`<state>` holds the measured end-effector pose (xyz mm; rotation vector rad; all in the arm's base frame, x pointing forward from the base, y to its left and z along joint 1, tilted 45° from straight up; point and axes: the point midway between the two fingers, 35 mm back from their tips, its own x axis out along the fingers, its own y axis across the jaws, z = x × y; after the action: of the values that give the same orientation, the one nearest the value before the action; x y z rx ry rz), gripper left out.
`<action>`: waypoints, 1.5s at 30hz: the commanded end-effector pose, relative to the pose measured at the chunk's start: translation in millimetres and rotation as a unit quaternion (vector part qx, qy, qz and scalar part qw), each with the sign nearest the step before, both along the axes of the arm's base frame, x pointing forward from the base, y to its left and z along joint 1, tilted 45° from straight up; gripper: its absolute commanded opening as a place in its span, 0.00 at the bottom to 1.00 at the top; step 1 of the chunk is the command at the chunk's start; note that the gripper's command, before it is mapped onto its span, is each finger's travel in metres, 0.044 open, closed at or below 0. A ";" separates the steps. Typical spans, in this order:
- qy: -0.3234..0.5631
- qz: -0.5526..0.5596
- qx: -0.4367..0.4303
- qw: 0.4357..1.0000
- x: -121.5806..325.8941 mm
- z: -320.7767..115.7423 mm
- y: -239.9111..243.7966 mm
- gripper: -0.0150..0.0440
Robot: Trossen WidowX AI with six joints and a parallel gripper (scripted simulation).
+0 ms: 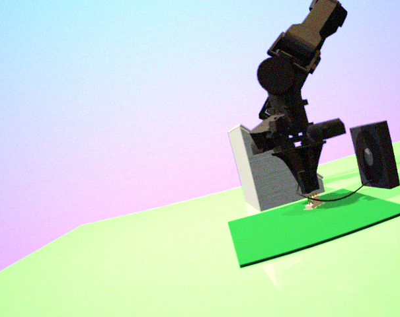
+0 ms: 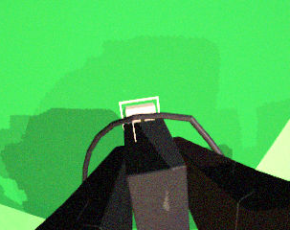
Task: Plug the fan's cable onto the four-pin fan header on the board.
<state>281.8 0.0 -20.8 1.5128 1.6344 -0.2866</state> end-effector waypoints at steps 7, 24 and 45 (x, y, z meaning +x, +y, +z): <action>0.003 -0.004 0.002 1.000 -0.5 0.6 1.5 0.25; 0.003 -0.004 0.002 1.000 -0.3 -0.8 3.2 0.25; 0.003 -0.004 0.002 1.000 0.0 -4.3 6.4 0.25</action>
<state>281.6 5.6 -24.7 1.5189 1.6352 -0.2931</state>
